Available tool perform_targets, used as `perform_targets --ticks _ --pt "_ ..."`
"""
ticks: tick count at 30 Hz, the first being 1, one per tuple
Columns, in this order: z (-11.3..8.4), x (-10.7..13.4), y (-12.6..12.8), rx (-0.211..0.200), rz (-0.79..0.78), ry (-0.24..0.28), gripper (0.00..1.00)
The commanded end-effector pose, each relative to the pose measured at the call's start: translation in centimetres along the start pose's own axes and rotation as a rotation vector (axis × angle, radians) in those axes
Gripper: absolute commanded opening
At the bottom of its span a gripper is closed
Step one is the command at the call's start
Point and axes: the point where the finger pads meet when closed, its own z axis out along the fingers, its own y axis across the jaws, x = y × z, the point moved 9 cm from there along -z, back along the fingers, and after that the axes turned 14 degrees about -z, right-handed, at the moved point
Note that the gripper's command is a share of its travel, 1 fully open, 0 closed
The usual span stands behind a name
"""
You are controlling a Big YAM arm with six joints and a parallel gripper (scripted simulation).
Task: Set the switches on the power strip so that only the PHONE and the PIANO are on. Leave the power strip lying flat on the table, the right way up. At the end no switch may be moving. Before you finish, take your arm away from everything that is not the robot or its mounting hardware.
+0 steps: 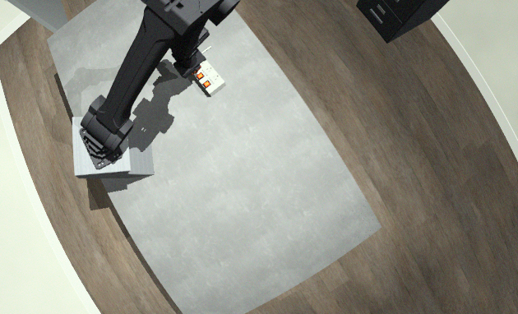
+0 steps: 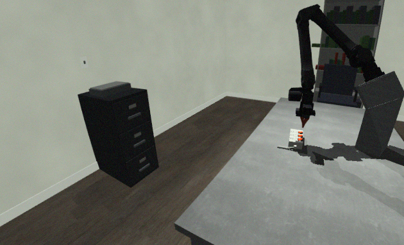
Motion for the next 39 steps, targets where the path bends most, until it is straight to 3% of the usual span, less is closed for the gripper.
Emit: perform_targets --ticks 1,19,39 --pt "0.0 0.0 0.1 0.001 -0.013 -0.005 0.00" --pt "0.0 0.0 0.2 0.001 -0.013 -0.005 0.00" --pt "1.4 0.0 -0.1 0.005 -0.006 -0.004 0.00"
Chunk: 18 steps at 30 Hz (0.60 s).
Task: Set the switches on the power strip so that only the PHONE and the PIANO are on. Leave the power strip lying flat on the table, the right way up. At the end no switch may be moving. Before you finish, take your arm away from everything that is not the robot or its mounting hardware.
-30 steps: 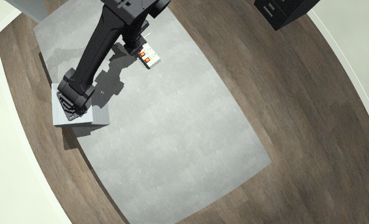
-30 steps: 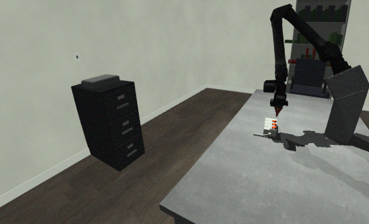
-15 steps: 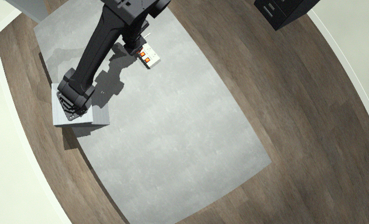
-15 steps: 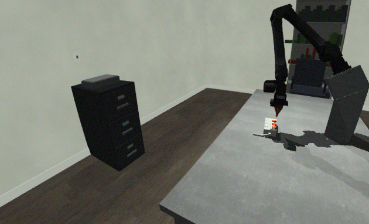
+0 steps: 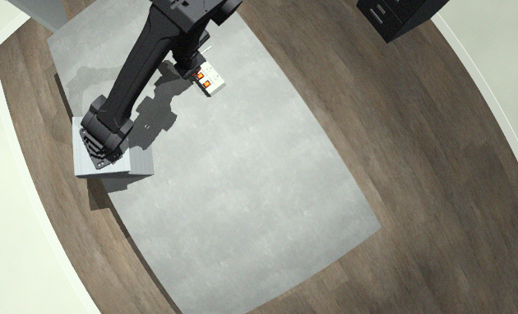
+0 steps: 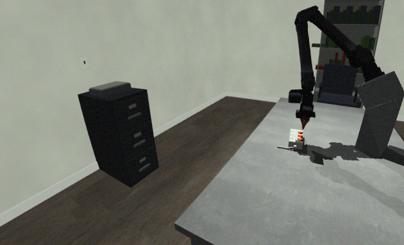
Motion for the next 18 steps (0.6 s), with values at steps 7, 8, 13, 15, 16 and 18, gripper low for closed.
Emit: perform_targets --ticks 7,8,13,15,16,18 --pt "1.1 0.2 -0.2 0.008 -0.003 -0.002 0.00" --pt "1.2 0.2 -0.2 0.008 -0.003 -0.002 0.00" --pt "1.9 0.2 -0.2 0.008 -0.003 -0.002 0.00" --pt "2.2 0.2 -0.2 0.008 -0.004 -0.002 0.00" --pt "2.3 0.2 -0.2 0.008 -0.004 -0.002 0.00" --pt "2.4 0.1 -0.2 0.009 -0.006 -0.003 0.00"
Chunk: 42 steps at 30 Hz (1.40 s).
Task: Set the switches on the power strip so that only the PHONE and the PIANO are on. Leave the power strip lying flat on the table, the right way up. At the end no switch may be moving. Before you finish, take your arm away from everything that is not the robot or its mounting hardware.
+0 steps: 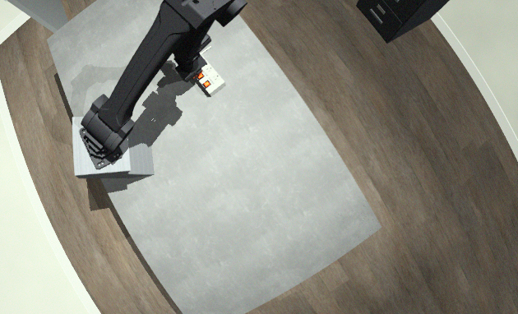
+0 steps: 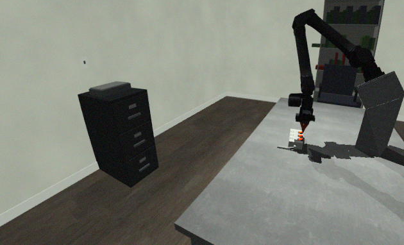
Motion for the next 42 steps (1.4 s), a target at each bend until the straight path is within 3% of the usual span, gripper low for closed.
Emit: perform_targets --ticks 1,2,5,42 --pt "0.3 0.1 -0.4 0.013 -0.007 -0.003 0.00" --pt "-0.6 -0.1 -1.4 0.046 -0.009 -0.008 0.00" --pt "0.8 0.2 -0.3 0.012 -0.005 -0.002 0.00" --pt "1.2 0.2 -0.6 0.020 -0.007 -0.004 0.00"
